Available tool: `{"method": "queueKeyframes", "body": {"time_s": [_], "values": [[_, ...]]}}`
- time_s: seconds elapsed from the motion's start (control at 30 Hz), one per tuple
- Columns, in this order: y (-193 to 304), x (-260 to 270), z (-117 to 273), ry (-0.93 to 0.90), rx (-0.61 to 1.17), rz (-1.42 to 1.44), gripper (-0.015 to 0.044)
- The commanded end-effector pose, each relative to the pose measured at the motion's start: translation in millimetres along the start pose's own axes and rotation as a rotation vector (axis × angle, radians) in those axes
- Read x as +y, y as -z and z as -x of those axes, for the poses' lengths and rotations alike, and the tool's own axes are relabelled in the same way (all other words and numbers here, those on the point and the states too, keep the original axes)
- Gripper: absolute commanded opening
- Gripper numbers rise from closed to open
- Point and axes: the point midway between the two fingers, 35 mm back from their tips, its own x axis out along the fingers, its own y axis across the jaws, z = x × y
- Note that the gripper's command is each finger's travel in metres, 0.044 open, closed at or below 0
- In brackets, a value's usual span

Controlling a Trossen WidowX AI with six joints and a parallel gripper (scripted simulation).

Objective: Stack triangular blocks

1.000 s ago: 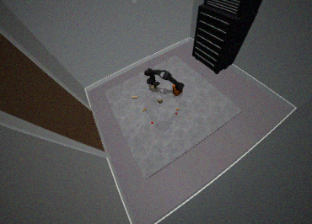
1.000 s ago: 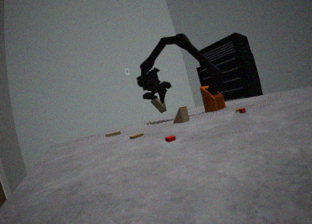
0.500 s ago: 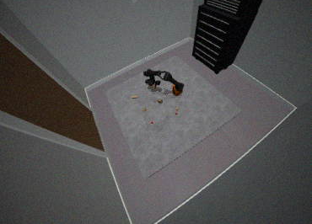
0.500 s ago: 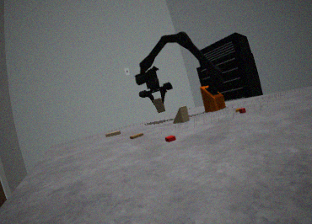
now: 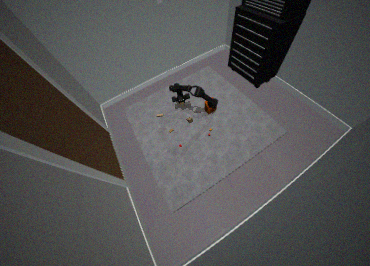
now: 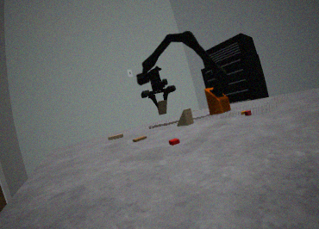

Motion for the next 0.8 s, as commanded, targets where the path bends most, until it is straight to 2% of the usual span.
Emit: {"method": "queueKeyframes", "body": {"time_s": [0.0, 0.23, 0.5, 0.77], "values": [[-1, -1, 3, -0.006, 0.034, 0.147, 0.0000], [-2, -3, 5, -0.025, 0.072, 0.360, 0.0000], [-4, -3, 6, -0.026, 0.073, 0.365, 0.0000], [-38, -1, 23, -0.026, 0.073, 0.365, 0.0000]]}}
